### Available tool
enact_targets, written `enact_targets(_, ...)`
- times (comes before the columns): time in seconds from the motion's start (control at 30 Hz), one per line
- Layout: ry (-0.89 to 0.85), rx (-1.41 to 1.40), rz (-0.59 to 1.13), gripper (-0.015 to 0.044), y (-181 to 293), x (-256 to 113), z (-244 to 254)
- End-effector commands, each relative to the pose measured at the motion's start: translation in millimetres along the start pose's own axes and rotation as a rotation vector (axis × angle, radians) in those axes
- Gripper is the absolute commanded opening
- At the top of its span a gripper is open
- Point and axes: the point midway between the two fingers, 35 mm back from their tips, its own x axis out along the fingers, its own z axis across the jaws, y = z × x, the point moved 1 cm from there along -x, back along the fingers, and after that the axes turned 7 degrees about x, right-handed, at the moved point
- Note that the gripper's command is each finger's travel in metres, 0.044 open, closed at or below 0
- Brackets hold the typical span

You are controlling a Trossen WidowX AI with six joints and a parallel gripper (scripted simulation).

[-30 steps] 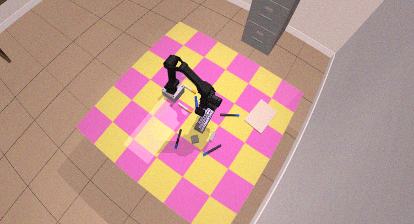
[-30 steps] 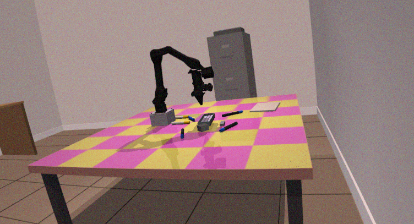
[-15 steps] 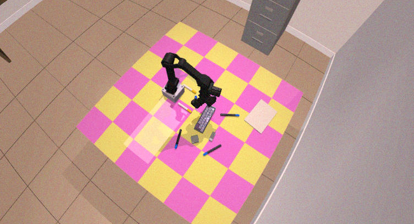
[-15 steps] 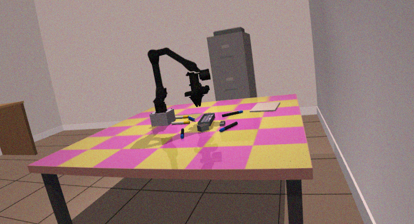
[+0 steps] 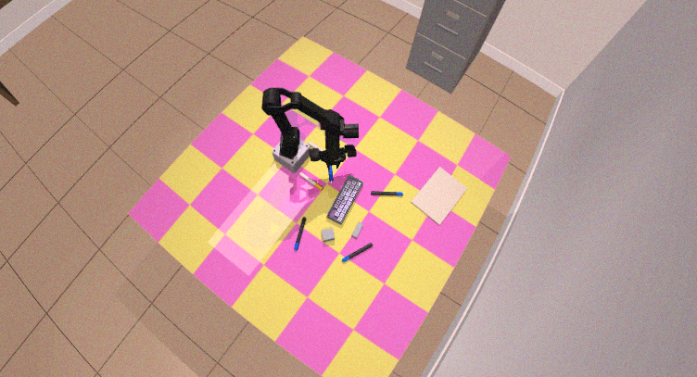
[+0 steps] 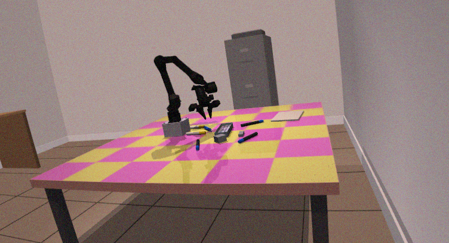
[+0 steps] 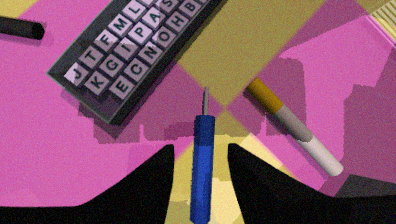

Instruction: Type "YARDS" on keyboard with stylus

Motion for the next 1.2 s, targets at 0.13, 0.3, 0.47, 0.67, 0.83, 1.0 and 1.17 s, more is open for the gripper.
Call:
enact_targets(0.13, -0.020, 0.091, -0.048, 0.0150, 5.1, 1.8, -8.9)
enact_targets(0.3, -0.020, 0.091, -0.047, 0.0150, 6.6, 4.9, -9.0)
enact_targets(0.47, -0.020, 0.091, -0.047, 0.0150, 8.1, 8.0, -9.1)
enact_targets(0.67, -0.020, 0.091, -0.047, 0.0150, 10.1, 12.4, -9.2)
enact_targets(0.83, -0.020, 0.091, -0.047, 0.0150, 11.6, 15.7, -9.3)
enact_targets(1.0, -0.020, 0.091, -0.047, 0.0150, 13.2, 19.2, -9.4)
enact_targets(1.17, -0.020, 0.091, -0.047, 0.0150, 14.8, 22.8, -9.5)
